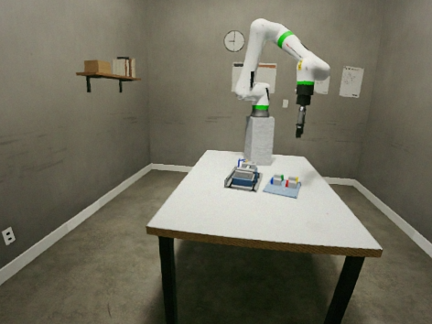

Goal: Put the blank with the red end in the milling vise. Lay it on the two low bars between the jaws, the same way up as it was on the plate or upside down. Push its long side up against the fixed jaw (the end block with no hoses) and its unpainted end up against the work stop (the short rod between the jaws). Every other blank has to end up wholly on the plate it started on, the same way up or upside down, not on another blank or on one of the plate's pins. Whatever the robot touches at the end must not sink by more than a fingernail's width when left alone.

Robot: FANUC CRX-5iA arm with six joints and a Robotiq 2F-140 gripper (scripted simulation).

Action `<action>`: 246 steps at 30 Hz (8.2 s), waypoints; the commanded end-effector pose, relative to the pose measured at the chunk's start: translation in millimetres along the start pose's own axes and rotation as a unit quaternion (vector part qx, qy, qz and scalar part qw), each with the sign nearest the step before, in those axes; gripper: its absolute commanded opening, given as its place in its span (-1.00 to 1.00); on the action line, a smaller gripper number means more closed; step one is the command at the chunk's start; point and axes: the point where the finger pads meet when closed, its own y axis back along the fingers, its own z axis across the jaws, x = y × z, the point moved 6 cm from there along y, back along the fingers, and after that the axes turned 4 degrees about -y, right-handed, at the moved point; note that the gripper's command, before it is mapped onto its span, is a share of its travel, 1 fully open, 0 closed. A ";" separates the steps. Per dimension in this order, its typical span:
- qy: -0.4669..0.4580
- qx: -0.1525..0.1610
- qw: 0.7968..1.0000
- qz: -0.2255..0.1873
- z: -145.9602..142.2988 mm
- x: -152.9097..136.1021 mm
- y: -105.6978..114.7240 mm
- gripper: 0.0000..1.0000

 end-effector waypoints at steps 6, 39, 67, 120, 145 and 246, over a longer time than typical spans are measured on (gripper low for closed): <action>0.000 0.001 1.000 -0.001 -0.4 -0.1 -5.2 1.00; 0.000 0.001 1.000 -0.001 -0.7 1.7 -37.3 1.00; 0.000 0.001 1.000 -0.001 -0.5 1.6 -31.8 1.00; 0.000 0.001 1.000 -0.001 4.0 -9.4 -28.3 1.00; 0.000 0.001 1.000 -0.001 4.0 -9.4 -28.3 1.00; 0.000 0.001 1.000 -0.001 7.7 -16.3 -58.3 1.00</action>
